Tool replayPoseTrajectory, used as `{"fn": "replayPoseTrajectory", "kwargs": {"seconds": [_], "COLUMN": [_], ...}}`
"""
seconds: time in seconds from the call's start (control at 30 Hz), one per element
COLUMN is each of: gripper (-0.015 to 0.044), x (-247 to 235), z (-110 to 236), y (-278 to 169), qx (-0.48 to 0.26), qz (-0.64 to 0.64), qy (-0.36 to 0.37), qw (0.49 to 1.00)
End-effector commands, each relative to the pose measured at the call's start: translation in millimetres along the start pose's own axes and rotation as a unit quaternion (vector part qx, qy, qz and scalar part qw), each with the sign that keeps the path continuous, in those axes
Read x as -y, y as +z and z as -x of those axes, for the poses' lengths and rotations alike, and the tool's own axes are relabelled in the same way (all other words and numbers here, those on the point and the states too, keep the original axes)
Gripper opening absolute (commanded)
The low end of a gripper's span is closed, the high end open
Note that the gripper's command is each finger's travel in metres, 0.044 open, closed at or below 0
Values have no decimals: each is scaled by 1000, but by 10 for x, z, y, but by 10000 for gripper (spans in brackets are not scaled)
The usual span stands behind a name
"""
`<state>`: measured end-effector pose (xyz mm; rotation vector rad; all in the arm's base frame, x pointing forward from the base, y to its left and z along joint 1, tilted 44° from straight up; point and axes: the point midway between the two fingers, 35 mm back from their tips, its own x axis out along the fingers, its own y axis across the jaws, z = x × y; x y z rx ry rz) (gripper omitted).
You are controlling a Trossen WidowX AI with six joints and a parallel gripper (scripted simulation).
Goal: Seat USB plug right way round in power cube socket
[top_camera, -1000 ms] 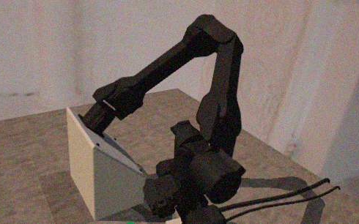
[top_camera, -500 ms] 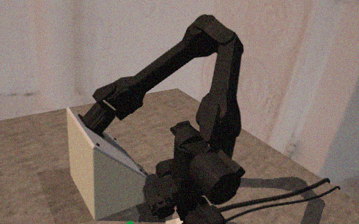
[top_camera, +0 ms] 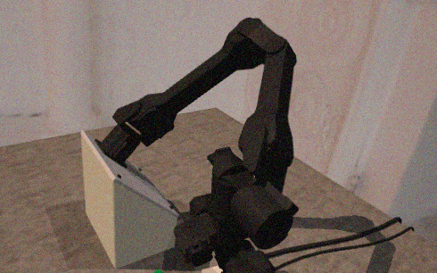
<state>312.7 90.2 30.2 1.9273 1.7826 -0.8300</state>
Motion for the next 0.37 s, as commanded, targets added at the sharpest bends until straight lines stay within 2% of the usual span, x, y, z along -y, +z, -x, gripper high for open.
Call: {"fn": "replayPoseTrajectory", "kwargs": {"seconds": [0.0, 0.33], "gripper": [95, 95], "x": [0, -1], "z": [10, 110], "y": [-1, -9], "qx": [0, 0], "qz": [0, 0], "qy": [0, 0], "qw": [1000, 1000]}}
